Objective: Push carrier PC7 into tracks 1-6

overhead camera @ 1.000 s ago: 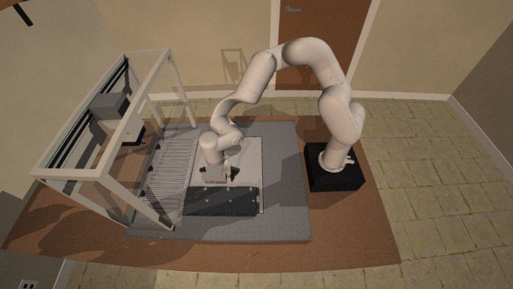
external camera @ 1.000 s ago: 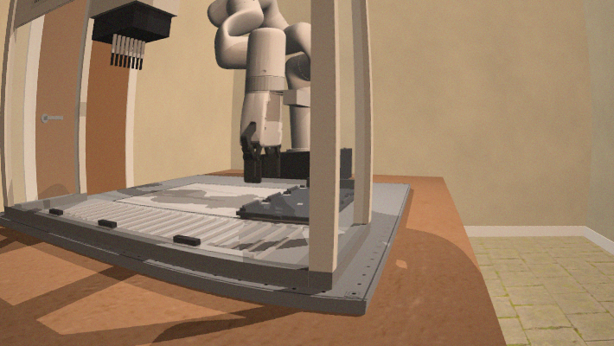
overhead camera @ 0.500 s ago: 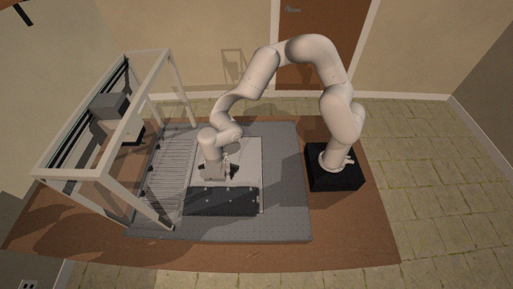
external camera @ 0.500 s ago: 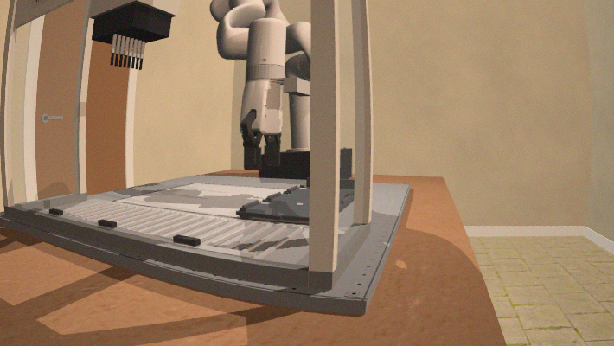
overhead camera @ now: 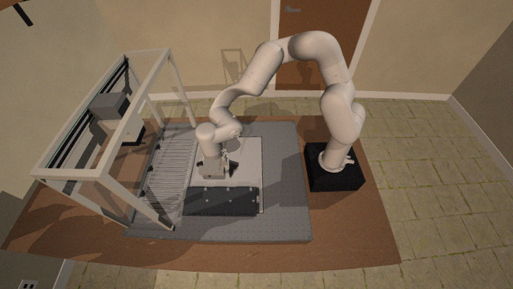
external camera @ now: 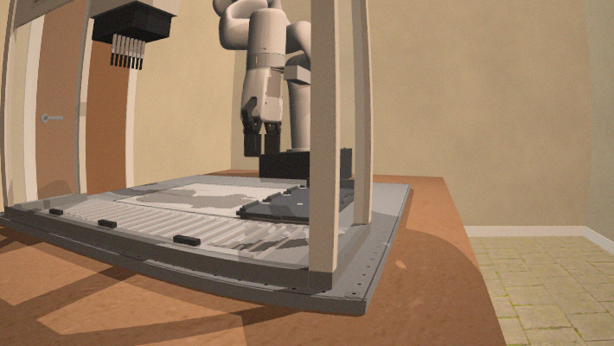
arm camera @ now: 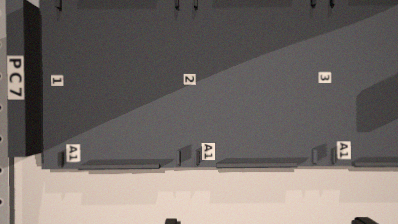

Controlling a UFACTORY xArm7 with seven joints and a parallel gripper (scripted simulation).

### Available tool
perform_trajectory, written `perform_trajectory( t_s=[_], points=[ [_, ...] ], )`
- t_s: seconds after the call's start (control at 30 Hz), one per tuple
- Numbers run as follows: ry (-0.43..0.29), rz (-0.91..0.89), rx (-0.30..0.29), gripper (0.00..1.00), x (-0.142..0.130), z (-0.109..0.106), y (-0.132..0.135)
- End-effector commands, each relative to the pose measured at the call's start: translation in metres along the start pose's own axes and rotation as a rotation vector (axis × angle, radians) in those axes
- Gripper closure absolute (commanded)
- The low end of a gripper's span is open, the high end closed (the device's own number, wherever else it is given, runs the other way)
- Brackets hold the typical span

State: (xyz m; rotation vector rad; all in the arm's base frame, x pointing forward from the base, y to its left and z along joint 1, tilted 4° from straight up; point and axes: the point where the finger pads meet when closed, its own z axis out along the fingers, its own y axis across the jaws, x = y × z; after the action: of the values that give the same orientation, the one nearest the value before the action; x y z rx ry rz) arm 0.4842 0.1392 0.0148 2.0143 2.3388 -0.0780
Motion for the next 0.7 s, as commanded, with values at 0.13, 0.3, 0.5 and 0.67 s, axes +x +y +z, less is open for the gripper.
perform_trajectory(
  t_s=[0.13, 0.3, 0.5, 0.67],
  points=[
    [0.001, 0.0, -0.004, 0.0, 0.0, -0.016, 0.001],
    [0.001, 0.0, -0.004, 0.0, 0.0, -0.024, 0.001],
    [0.001, 0.0, -0.004, 0.0, 0.0, -0.031, 0.001],
    [0.001, 0.0, -0.004, 0.0, 0.0, -0.037, 0.001]
  ],
)
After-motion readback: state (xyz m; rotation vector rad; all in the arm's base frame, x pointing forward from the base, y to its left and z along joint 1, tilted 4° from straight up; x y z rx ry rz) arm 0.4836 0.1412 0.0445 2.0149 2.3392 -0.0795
